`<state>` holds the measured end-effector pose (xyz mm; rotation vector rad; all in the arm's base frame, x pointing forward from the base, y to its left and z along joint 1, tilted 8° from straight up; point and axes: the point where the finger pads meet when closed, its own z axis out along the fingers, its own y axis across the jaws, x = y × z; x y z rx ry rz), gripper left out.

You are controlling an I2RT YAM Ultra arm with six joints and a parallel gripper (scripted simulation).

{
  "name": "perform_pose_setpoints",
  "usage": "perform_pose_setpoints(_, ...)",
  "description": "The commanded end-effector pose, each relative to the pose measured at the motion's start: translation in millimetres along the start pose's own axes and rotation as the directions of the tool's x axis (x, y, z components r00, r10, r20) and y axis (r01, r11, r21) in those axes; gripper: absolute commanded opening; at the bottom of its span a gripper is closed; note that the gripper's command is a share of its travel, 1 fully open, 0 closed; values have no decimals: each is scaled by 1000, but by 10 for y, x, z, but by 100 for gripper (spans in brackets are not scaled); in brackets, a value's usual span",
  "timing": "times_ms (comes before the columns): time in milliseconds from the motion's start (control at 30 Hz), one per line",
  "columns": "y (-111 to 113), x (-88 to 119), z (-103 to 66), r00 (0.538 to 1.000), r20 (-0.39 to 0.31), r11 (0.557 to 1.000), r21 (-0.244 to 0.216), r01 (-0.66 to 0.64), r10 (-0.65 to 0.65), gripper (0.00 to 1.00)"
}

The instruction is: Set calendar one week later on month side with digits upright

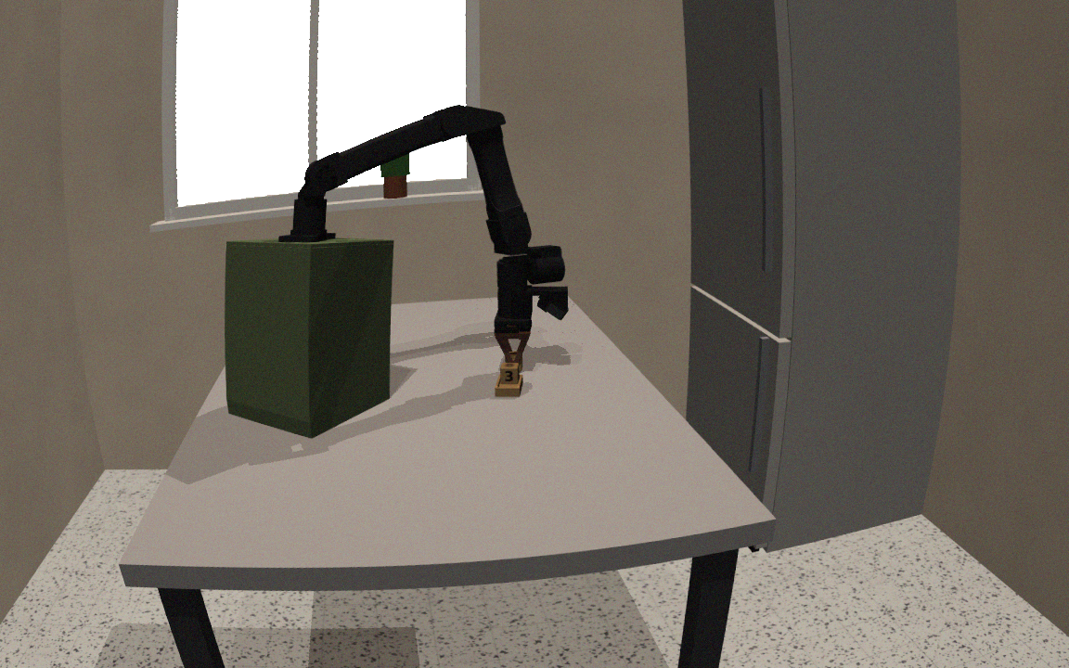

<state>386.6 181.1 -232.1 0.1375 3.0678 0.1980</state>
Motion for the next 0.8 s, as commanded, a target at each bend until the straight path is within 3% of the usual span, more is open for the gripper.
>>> perform_pose_setpoints(0,24,-49,-34,1000,13,1000,-4,0,0,27)
perform_pose_setpoints(767,24,-50,3,1000,13,1000,-4,0,0,27)
